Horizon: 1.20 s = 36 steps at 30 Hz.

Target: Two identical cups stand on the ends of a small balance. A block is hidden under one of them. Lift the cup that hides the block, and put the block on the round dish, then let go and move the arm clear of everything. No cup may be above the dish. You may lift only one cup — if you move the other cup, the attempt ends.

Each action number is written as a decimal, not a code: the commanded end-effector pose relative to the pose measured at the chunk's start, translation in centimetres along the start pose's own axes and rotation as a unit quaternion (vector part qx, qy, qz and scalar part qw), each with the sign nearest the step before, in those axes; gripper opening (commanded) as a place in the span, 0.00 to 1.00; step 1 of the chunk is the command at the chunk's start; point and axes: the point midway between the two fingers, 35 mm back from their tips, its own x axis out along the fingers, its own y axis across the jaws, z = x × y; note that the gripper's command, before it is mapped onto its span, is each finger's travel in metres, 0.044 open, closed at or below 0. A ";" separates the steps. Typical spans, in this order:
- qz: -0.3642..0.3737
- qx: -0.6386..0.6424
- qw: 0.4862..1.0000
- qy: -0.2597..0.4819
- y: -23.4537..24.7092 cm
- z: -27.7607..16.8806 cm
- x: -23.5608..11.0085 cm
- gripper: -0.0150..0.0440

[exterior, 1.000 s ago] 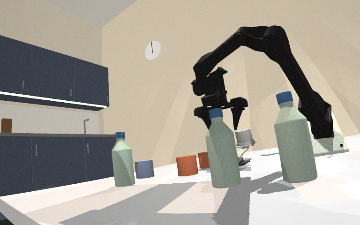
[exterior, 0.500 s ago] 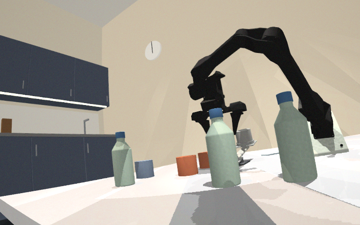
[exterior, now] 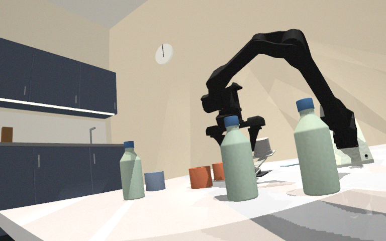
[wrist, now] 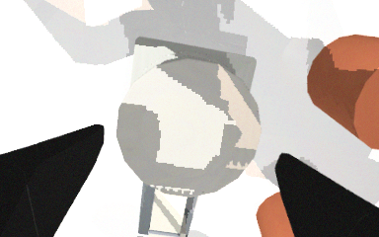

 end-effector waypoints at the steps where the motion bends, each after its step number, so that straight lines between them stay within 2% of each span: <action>1: 0.003 0.004 1.000 -0.003 0.2 0.1 0.9 1.00; 25: 0.003 0.003 1.000 -0.005 0.3 0.2 4.5 1.00; 27: 0.003 0.003 1.000 -0.005 0.3 0.2 4.5 0.91; 36: 0.003 0.003 1.000 -0.005 0.3 0.2 4.5 0.81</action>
